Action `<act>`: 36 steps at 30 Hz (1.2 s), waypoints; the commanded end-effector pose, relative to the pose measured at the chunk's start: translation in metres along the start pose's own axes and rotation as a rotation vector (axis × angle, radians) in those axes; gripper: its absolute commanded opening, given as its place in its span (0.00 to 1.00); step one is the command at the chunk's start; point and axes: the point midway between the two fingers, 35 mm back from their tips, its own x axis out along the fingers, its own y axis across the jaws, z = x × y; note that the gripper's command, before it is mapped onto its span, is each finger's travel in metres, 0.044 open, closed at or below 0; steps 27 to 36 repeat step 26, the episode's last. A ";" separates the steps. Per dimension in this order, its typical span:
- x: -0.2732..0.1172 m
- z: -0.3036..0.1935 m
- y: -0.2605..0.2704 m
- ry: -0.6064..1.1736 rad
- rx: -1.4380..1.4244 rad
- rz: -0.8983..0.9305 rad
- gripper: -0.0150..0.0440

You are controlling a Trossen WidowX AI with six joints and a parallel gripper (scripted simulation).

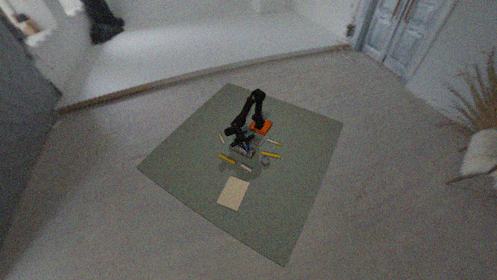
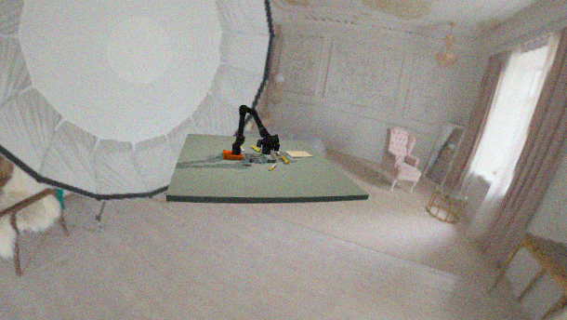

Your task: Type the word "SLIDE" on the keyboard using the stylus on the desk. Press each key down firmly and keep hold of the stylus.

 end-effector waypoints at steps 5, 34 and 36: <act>0.000 -0.001 0.000 0.000 0.002 0.001 0.39; -0.017 -0.031 0.001 -0.003 0.002 0.003 0.39; -0.017 -0.031 0.001 -0.003 0.002 0.003 0.39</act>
